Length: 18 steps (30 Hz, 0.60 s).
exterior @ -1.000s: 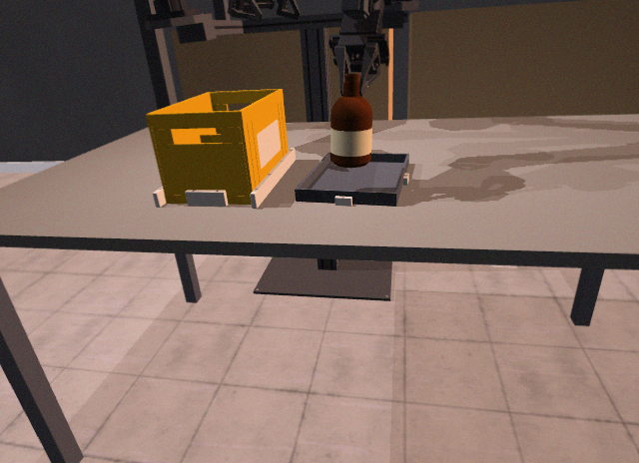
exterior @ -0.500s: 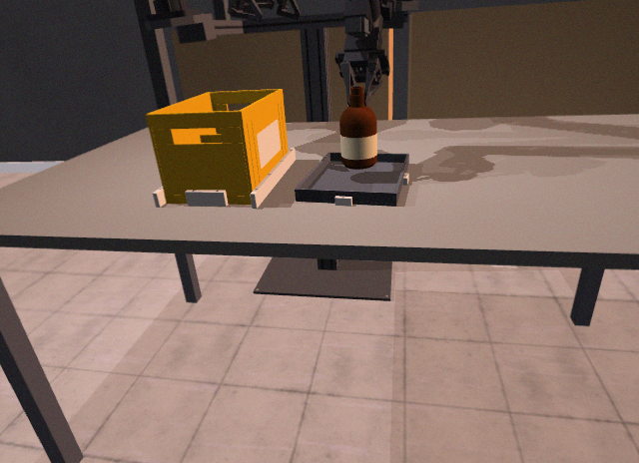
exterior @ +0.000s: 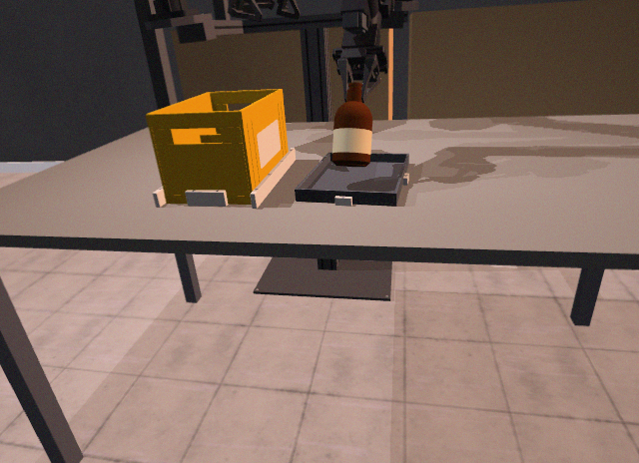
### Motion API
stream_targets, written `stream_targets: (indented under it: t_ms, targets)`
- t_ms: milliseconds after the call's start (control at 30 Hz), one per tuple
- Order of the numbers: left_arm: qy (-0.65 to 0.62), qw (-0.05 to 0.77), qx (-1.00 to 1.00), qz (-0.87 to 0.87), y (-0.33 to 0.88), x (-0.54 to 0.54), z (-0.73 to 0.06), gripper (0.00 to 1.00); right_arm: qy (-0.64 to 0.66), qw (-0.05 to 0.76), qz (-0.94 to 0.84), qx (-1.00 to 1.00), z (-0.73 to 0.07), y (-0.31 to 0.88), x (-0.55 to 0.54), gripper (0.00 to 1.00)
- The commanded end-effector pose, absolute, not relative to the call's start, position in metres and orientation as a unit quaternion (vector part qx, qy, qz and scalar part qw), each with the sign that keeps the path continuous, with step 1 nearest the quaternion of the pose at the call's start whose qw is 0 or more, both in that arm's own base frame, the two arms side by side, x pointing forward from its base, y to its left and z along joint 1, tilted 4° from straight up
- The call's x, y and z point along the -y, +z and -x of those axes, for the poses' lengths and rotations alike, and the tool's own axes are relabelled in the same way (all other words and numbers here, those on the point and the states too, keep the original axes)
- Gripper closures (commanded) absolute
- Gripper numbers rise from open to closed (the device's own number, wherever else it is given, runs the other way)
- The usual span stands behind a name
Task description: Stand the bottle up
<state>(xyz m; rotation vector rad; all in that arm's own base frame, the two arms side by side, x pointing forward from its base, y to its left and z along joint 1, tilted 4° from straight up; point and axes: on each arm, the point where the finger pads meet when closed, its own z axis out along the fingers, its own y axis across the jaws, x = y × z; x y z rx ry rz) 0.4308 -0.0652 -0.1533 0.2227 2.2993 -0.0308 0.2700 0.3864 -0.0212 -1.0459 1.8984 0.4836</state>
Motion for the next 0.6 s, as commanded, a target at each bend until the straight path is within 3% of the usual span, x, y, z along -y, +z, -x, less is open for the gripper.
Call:
stream_targets:
  t_ms: [0,567]
  targets:
    - [-0.011,0.409,-0.909,-0.082,-0.14,0.061,-0.443,0.76,0.201,0.454,0.419,-0.76,-0.274,-0.013,-0.393,0.0]
    - [-0.013,0.404,-0.91,-0.087,-0.173,0.065,-0.436,0.76,0.201,0.454,0.419,-0.76,-0.274,-0.013,-0.393,0.0]
